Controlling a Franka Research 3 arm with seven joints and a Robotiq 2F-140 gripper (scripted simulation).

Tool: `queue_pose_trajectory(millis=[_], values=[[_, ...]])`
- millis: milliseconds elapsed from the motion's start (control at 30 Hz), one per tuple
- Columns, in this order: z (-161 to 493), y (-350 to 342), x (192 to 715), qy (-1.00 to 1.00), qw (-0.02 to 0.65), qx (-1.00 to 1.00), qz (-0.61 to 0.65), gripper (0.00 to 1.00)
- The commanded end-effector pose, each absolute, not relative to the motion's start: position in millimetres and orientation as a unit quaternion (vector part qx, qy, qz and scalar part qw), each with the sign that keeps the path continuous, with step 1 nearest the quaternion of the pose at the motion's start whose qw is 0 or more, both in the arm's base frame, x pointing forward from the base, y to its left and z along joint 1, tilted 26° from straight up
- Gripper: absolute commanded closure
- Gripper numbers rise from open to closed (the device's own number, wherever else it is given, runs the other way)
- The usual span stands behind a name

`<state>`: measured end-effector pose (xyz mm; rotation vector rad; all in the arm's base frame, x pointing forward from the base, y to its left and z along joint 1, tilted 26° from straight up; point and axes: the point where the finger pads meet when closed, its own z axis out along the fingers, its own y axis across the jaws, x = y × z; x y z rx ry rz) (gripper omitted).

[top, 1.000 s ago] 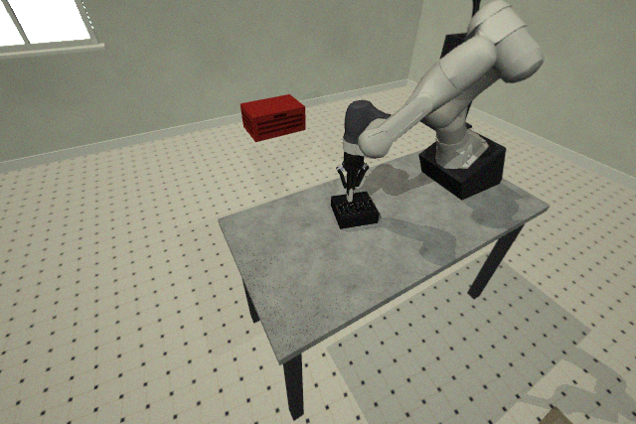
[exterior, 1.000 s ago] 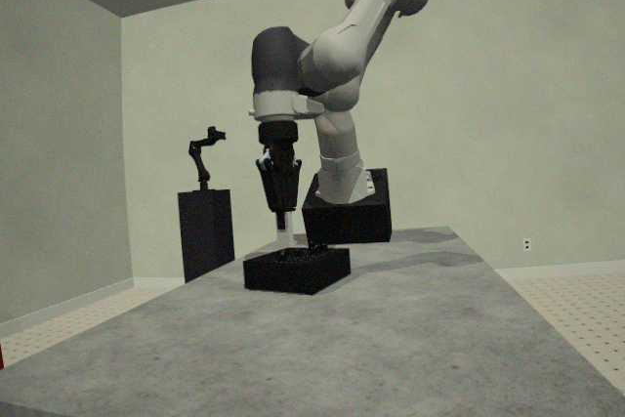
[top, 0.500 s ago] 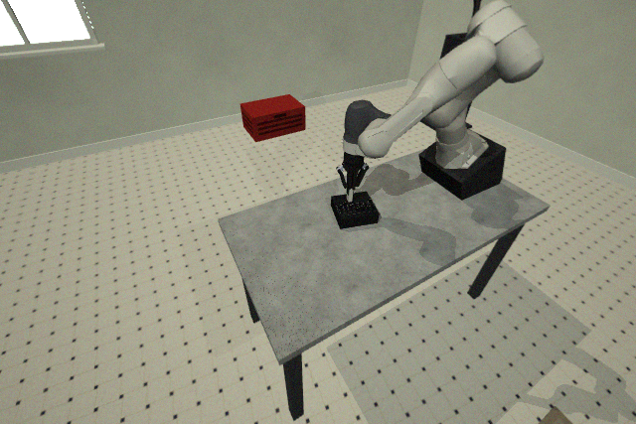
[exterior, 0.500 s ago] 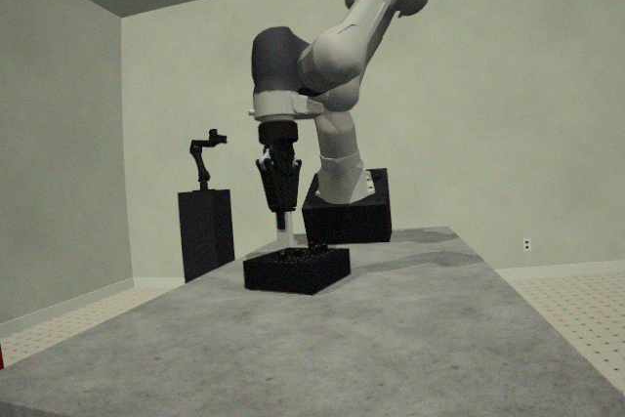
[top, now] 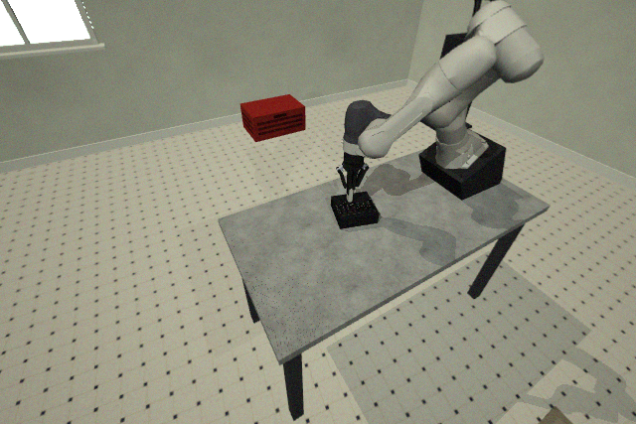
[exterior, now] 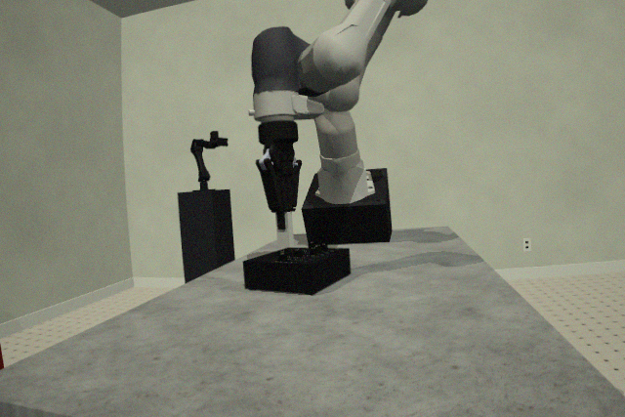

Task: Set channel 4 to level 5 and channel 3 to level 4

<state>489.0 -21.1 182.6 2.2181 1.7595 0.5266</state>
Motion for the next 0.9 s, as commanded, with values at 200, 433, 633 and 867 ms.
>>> queue_pose_trajectory(millis=[200, 433, 633, 867], values=[[178.8, -21.1, 491.7, 0.606, 0.131, 0.763, 0.182, 1.00], [175.5, -21.0, 493.3, 0.606, 0.131, 0.763, 0.182, 1.00], [172.8, -21.0, 494.6, 0.606, 0.131, 0.763, 0.182, 1.00], [172.1, -20.9, 494.9, 0.606, 0.131, 0.763, 0.182, 1.00]])
